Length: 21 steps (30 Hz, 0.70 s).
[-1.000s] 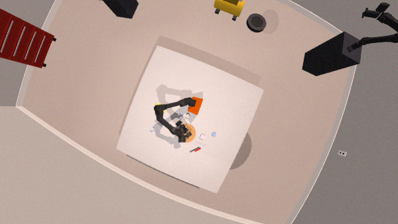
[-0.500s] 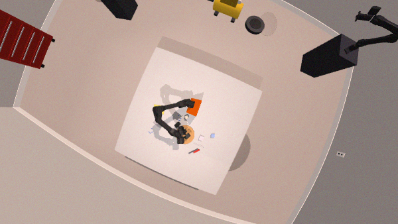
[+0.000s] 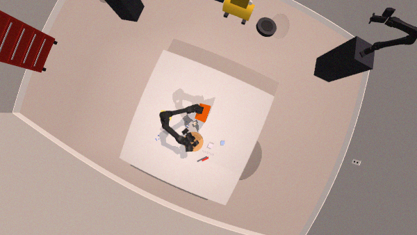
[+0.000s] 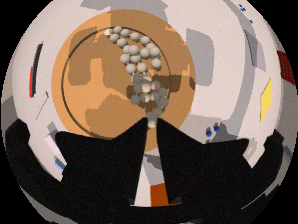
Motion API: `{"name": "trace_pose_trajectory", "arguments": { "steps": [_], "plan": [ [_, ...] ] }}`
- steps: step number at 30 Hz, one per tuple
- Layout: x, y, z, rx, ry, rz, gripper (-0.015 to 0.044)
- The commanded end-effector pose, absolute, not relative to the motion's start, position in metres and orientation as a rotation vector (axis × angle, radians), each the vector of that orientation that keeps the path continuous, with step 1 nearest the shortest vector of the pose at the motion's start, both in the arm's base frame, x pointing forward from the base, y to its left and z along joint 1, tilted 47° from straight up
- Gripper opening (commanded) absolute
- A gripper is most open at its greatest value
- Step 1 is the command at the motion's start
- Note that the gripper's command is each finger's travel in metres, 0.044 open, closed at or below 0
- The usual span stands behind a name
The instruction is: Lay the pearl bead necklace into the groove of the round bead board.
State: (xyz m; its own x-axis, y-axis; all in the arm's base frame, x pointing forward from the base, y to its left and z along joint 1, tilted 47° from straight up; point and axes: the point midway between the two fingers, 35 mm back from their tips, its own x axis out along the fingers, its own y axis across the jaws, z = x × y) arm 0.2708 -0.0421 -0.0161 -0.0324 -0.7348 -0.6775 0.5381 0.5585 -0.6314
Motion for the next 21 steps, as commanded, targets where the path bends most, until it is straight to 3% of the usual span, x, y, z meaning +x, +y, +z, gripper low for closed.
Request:
{"name": "trace_pose_trajectory", "arguments": {
  "steps": [1,21],
  "plan": [
    [0.274,-0.037,-0.020,-0.193,1.233,-1.031,0.0000],
    [0.285,-0.017,-0.048,-0.191,1.233,-1.031,0.0000]
  ]
}}
